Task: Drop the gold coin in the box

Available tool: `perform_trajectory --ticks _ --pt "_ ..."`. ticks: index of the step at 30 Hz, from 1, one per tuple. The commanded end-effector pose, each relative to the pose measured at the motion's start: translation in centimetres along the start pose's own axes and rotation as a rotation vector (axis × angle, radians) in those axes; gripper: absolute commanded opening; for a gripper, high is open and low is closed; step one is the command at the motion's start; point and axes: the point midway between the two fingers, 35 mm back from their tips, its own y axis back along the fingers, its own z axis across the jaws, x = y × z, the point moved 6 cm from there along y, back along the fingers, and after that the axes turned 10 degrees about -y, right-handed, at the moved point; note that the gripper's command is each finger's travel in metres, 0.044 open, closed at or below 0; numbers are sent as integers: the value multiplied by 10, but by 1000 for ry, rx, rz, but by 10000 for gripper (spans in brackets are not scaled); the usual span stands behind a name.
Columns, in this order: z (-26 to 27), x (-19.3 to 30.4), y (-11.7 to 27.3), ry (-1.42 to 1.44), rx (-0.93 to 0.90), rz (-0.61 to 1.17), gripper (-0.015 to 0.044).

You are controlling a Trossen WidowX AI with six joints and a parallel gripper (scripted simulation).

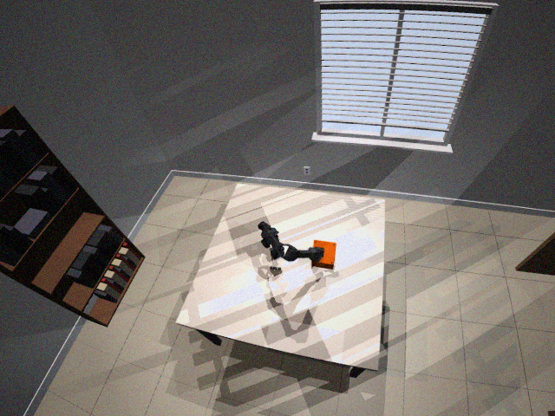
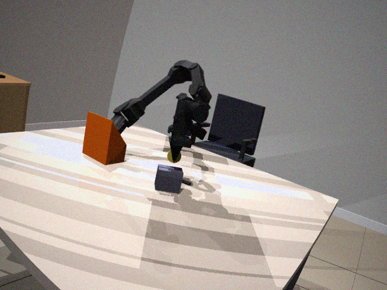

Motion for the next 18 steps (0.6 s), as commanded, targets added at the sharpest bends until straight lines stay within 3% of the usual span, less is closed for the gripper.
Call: perform_trajectory --ticks 1,18 --pt "1 0 0 -3 -1 1 0" --pt "-6 3 -1 9 -1 1 0"
